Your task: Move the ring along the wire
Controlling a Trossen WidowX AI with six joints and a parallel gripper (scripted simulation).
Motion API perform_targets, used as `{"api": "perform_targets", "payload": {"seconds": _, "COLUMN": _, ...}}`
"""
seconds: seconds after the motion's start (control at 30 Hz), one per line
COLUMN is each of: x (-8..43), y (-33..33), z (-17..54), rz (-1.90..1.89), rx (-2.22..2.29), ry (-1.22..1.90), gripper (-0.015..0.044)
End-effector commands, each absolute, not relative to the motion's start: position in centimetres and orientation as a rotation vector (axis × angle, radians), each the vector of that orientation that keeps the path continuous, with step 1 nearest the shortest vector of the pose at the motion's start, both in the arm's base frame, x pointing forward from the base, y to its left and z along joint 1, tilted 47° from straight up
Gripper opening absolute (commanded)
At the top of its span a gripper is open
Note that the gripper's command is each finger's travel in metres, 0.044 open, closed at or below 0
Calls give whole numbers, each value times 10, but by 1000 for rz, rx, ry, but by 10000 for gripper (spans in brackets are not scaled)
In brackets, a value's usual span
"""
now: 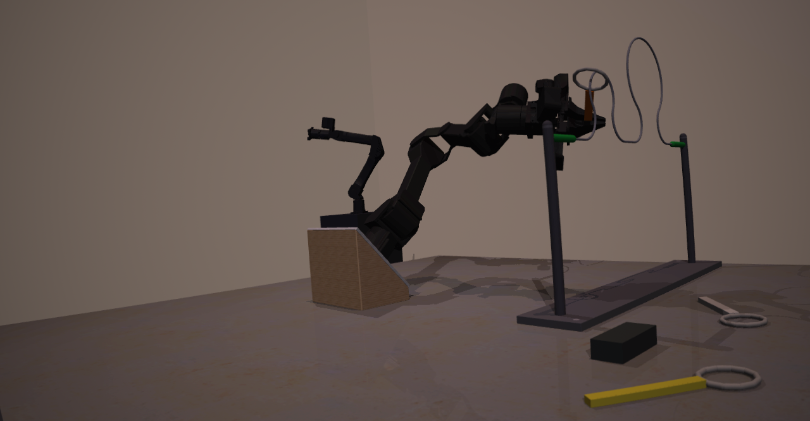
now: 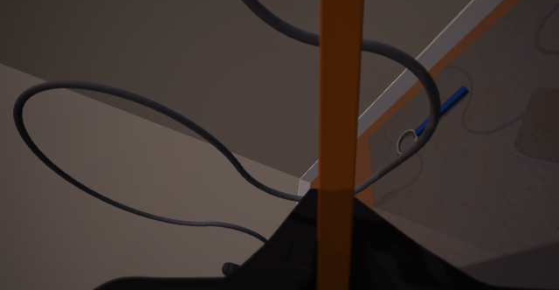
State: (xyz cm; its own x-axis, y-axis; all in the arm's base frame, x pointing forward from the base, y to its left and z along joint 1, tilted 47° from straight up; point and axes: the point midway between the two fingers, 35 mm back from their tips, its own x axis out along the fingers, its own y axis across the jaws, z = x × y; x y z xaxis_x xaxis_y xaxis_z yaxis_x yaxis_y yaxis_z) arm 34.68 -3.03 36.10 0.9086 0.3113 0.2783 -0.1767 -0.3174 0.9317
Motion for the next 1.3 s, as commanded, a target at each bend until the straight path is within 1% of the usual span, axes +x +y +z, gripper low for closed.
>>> {"api": "perform_targets", "payload": {"seconds": 0.0, "x": 348, "y": -32, "z": 364, "rz": 506, "rx": 1914, "ry": 79, "gripper": -150}}
{"api": "perform_targets", "payload": {"seconds": 0.83, "x": 344, "y": -53, "z": 394, "rz": 650, "rx": 2427, "ry": -107, "gripper": -150}}
{"api": "perform_targets", "payload": {"seconds": 1.27, "x": 344, "y": -53, "z": 397, "rz": 689, "rx": 2555, "ry": -161, "gripper": -150}}
